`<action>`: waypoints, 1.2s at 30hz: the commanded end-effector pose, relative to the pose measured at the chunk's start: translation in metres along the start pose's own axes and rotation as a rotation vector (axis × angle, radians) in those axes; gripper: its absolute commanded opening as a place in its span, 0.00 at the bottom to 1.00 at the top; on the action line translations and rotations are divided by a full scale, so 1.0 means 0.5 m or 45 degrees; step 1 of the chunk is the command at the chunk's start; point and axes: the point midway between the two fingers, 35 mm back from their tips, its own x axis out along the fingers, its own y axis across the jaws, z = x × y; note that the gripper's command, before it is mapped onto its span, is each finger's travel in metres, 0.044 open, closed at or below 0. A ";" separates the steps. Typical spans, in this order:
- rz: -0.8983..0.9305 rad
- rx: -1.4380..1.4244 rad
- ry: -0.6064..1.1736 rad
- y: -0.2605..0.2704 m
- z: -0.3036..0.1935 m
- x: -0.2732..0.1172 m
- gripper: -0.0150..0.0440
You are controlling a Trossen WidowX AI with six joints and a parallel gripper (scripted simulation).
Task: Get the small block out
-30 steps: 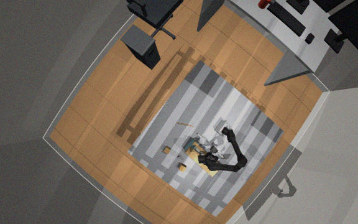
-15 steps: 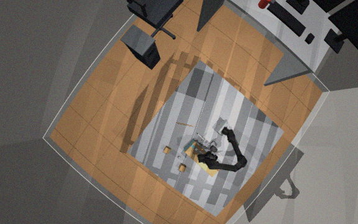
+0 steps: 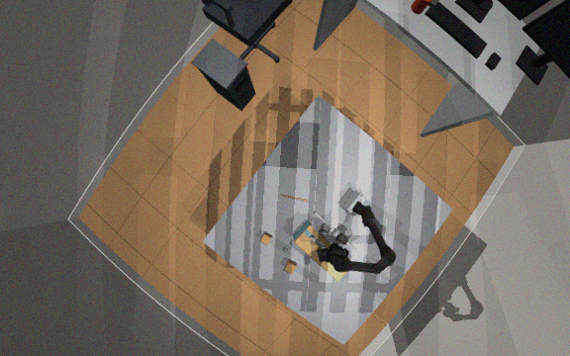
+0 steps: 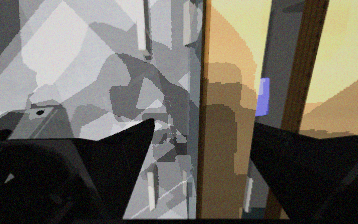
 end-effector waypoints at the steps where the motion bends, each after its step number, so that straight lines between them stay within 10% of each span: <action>1: 0.003 0.011 -0.010 0.002 0.015 0.006 0.93; 36: 0.003 0.012 -0.014 0.000 0.138 0.030 0.93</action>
